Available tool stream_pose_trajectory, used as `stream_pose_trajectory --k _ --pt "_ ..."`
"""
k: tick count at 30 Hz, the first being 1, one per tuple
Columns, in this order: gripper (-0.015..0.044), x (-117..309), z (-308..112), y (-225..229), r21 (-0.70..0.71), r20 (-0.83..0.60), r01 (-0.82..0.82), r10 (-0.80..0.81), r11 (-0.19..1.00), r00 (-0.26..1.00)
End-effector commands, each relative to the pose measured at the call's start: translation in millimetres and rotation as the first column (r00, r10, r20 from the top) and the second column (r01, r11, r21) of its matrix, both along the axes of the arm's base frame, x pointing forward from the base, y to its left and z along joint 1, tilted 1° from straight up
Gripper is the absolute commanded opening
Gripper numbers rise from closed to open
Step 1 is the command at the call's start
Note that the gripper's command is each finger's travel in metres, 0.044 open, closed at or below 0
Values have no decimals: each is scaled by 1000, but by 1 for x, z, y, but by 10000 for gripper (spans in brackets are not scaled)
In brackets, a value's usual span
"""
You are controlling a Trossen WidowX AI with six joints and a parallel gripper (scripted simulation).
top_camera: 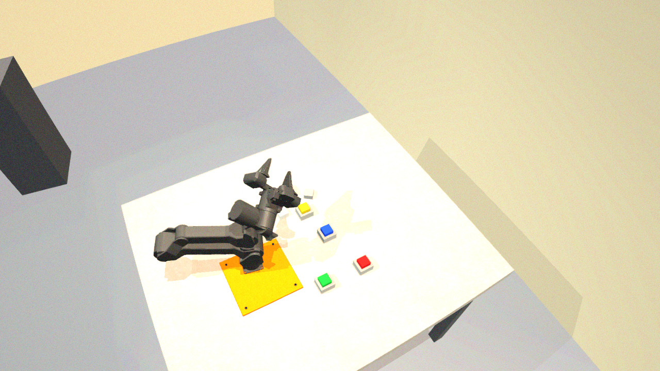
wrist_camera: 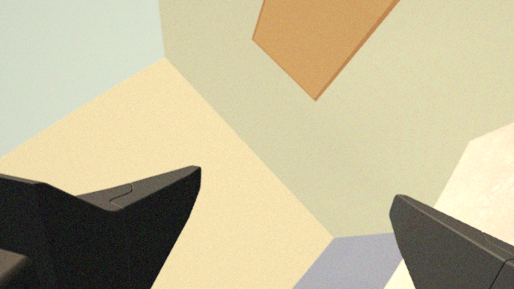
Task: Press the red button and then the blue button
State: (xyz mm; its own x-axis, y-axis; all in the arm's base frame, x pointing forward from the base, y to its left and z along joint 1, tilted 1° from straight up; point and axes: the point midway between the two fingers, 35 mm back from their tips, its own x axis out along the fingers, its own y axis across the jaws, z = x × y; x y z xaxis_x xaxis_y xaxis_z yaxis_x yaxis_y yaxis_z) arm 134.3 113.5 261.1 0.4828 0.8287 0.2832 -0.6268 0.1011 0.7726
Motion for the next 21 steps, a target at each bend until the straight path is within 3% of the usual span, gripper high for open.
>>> stream_pose_trajectory --k 1,7,13,21 --pt "400 1 1 -1 0 10 12 -12 1000 1000" --pt "400 62 33 -31 -54 -16 276 -278 960 961" --pt "400 131 40 -71 -261 -92 481 -518 837 850" --pt "400 197 10 -129 -661 -127 465 -699 589 704"
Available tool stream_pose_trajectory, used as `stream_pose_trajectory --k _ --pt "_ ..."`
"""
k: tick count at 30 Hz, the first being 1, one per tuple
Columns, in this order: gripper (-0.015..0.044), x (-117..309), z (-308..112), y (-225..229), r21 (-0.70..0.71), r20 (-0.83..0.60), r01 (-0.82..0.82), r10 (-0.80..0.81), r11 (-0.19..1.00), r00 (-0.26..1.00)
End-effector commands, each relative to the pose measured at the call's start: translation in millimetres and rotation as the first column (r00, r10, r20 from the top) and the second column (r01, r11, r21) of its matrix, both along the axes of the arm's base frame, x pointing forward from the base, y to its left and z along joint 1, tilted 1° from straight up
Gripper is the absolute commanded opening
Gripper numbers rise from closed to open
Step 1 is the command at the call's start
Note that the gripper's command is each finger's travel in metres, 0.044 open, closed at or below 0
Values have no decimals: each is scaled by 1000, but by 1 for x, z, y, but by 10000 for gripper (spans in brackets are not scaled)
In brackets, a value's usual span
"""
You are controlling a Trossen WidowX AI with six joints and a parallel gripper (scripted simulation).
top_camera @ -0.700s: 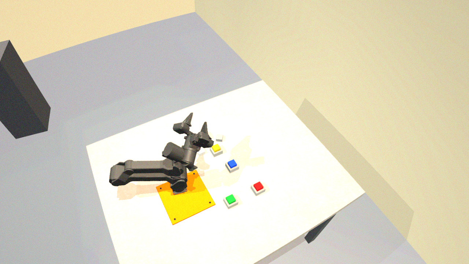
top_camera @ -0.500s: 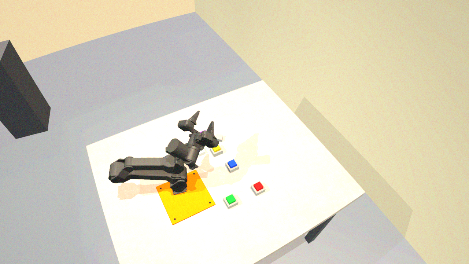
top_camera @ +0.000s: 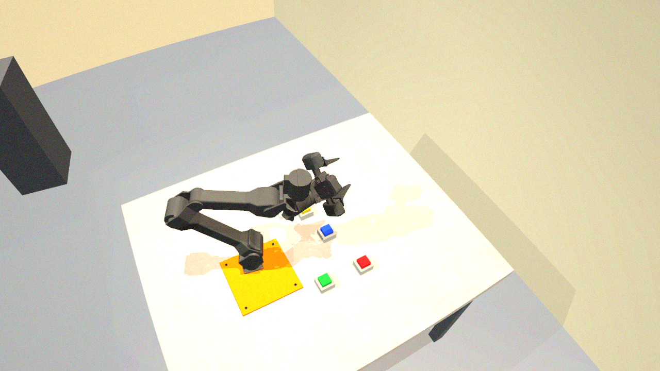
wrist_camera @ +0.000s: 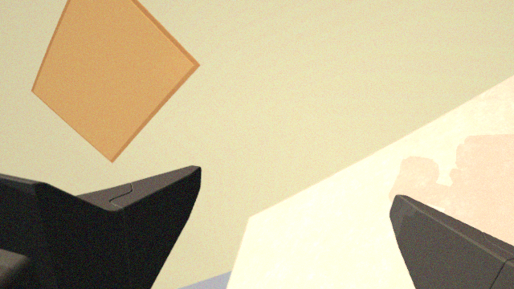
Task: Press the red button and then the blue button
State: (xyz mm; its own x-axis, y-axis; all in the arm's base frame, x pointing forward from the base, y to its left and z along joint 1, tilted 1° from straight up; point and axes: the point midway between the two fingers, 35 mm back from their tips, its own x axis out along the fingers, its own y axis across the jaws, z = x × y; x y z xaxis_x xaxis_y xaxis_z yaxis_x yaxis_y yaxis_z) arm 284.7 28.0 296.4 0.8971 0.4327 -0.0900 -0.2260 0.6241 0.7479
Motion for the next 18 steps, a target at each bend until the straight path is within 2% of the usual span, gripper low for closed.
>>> stream_pose_trajectory --k 1,5,10,14,18 --pt "400 51 -31 -50 -309 -256 74 -158 948 954" --pt "400 65 -54 -75 -465 -398 -5 -204 885 894" --pt "400 70 -84 -105 -592 -583 -218 -225 776 781" --pt "400 65 -108 -127 -596 -731 -455 -211 662 649" --pt "400 54 -126 -148 -492 -860 -693 -170 527 481"
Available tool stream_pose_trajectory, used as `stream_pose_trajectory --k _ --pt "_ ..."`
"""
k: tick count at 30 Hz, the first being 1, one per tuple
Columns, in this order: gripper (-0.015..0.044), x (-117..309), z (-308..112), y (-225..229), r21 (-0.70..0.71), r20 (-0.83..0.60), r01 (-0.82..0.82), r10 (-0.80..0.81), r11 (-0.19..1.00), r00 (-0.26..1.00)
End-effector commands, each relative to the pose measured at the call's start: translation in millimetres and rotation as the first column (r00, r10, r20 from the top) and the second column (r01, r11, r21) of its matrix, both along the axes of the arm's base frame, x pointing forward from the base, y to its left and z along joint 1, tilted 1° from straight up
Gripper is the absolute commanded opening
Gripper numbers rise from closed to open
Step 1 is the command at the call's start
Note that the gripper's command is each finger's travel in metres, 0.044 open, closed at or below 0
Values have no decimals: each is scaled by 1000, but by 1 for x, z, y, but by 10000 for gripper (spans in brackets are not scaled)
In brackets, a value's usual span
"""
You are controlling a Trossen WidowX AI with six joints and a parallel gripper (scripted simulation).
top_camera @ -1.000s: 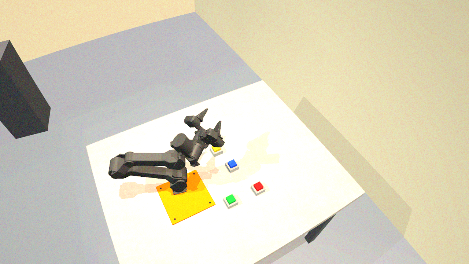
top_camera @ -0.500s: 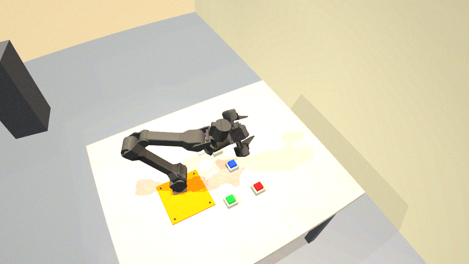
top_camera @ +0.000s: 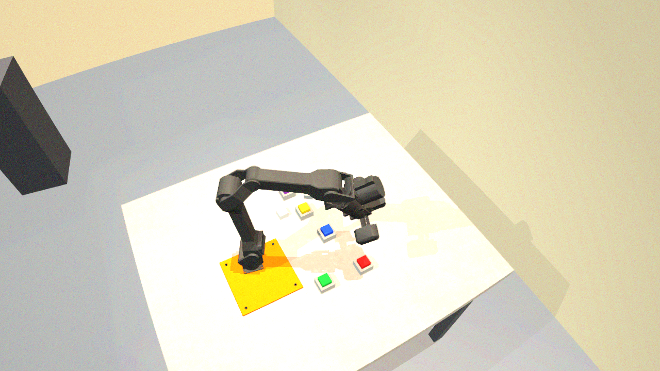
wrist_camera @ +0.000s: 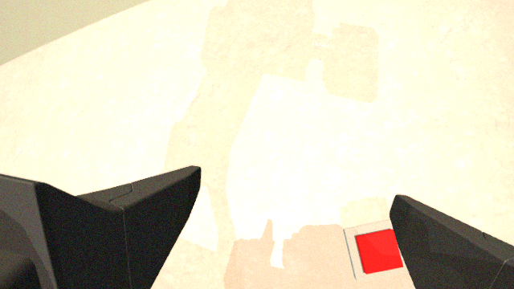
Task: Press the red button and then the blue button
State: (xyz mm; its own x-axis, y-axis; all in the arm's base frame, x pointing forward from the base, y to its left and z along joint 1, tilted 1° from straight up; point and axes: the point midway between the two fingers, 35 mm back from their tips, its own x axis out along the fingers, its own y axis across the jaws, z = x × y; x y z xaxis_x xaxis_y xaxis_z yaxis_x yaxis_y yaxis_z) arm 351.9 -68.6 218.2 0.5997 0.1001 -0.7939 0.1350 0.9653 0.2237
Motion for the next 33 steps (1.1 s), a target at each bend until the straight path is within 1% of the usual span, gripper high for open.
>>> stream_pose_trajectory --k 1,16,18,21,23,30,31,33 --pt "400 -15 -50 -54 -122 -563 -393 263 911 783" --pt "400 -16 -51 -55 -118 -574 -403 269 907 774" --pt "348 -15 -59 -55 -118 -574 -403 269 907 774" --pt "269 -13 -95 -55 -118 -574 -403 269 907 774" --pt "216 -14 -111 -55 -118 -574 -403 269 907 774" --pt "32 -14 -113 -55 -118 -574 -403 269 907 774" --pt "20 -14 -113 -55 -118 -574 -403 269 907 774" --pt "20 -14 -113 -55 -118 -574 -403 269 907 774"
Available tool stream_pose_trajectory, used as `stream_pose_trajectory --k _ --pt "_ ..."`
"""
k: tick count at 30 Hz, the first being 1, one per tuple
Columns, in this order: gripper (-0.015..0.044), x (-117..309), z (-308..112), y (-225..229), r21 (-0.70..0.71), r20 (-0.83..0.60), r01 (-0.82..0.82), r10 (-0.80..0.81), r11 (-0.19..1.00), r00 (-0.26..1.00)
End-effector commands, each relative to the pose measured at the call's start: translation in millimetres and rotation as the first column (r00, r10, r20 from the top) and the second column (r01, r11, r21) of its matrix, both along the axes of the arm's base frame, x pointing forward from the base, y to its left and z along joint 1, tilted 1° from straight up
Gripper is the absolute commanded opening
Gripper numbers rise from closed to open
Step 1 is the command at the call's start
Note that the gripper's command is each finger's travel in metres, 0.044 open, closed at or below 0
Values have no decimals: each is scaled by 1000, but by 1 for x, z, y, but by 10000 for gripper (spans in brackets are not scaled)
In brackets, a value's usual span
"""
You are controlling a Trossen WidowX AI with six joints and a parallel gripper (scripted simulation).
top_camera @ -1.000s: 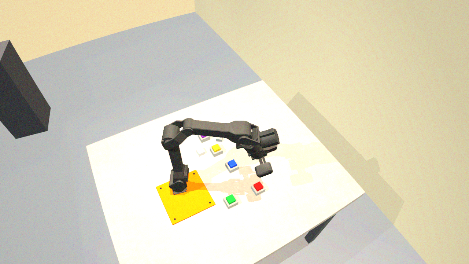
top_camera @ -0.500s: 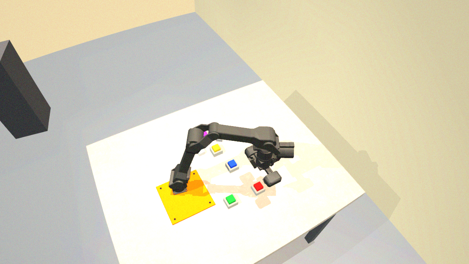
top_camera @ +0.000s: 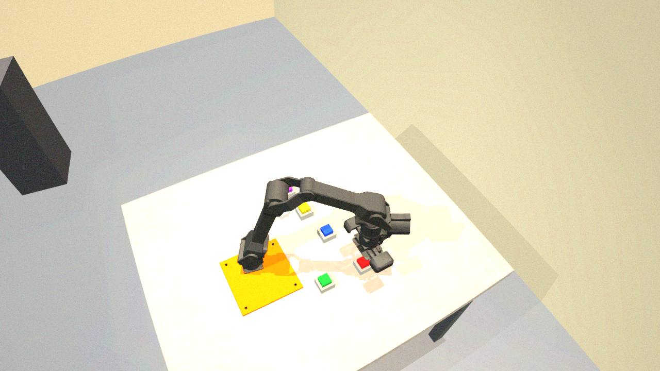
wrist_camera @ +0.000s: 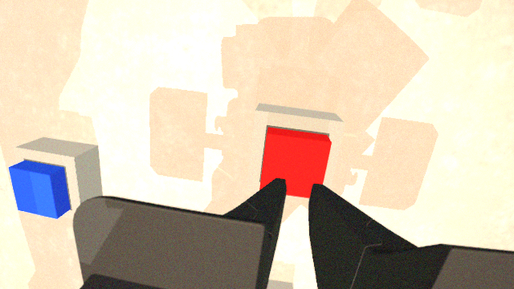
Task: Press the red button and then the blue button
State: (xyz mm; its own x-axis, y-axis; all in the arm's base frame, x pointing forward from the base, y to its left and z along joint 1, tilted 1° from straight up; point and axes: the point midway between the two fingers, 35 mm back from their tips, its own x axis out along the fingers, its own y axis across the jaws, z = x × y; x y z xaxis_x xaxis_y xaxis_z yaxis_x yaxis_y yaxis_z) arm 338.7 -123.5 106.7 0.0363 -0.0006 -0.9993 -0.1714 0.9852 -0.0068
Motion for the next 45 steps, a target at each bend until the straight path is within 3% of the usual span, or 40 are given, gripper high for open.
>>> stream_pose_trajectory --k 1,45 --pt "20 -1 -1 0 -3 -1 -4 4 1000 1000" --pt "20 0 -34 0 -3 -1 -4 4 1000 1000"
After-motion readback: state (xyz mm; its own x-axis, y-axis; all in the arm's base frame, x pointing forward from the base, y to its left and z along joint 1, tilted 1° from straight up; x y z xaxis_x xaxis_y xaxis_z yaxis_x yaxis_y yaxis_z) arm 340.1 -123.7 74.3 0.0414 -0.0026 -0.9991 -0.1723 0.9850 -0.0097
